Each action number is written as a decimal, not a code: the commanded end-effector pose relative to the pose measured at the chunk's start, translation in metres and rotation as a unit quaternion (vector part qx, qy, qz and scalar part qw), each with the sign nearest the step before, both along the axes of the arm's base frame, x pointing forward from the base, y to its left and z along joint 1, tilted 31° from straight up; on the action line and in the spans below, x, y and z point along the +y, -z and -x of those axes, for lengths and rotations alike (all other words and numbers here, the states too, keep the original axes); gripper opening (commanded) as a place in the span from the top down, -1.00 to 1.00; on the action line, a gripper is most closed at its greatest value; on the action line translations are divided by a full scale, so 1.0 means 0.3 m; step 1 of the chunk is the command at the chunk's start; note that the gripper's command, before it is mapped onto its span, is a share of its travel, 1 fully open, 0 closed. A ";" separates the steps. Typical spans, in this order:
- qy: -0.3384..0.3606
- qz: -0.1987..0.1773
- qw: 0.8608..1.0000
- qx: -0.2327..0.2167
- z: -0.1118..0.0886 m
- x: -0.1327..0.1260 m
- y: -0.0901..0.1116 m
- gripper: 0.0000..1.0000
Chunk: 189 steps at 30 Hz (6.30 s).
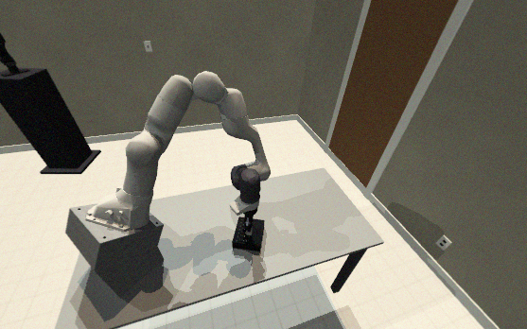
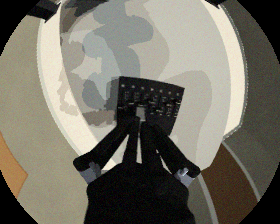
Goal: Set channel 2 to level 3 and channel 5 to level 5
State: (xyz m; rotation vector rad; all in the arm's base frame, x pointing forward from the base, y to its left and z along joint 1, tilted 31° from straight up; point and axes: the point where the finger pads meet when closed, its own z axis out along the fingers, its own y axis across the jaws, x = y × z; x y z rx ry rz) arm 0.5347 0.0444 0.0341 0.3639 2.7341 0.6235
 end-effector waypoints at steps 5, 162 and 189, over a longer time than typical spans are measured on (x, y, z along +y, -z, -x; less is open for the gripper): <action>-0.002 0.001 1.000 -0.001 0.005 0.004 0.001 1.00; -0.002 0.001 1.000 -0.001 0.112 -0.134 -0.304 -1.00; -0.002 0.001 1.000 -0.001 0.112 -0.134 -0.304 -1.00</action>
